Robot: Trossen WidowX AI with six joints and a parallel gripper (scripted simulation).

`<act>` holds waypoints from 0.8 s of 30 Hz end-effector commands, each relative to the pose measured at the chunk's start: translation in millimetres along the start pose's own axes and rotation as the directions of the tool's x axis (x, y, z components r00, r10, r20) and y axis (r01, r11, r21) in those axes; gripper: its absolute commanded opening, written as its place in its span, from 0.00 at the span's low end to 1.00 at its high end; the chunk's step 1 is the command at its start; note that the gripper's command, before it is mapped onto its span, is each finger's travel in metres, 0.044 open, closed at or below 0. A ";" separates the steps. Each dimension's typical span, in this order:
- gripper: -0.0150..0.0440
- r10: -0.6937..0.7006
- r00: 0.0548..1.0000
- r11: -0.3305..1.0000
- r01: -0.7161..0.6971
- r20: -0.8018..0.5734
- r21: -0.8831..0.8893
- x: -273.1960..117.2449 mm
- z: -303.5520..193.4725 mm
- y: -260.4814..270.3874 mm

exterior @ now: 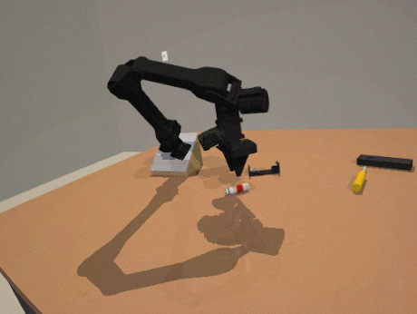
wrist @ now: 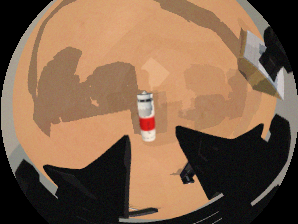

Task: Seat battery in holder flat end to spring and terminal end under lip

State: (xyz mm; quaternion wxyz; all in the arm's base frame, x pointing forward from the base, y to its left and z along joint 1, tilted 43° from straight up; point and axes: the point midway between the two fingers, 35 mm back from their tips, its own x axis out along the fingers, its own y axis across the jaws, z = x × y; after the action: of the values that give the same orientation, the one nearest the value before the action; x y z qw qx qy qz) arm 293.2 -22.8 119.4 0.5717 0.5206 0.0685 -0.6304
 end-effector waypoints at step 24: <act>0.63 0.007 1.000 0.998 -0.006 -0.002 0.058 30.8 0.8 1.9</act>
State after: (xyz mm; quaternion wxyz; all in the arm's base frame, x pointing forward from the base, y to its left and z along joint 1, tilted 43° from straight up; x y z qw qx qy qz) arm 299.6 -40.0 102.8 0.5576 0.5402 0.0470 -0.6286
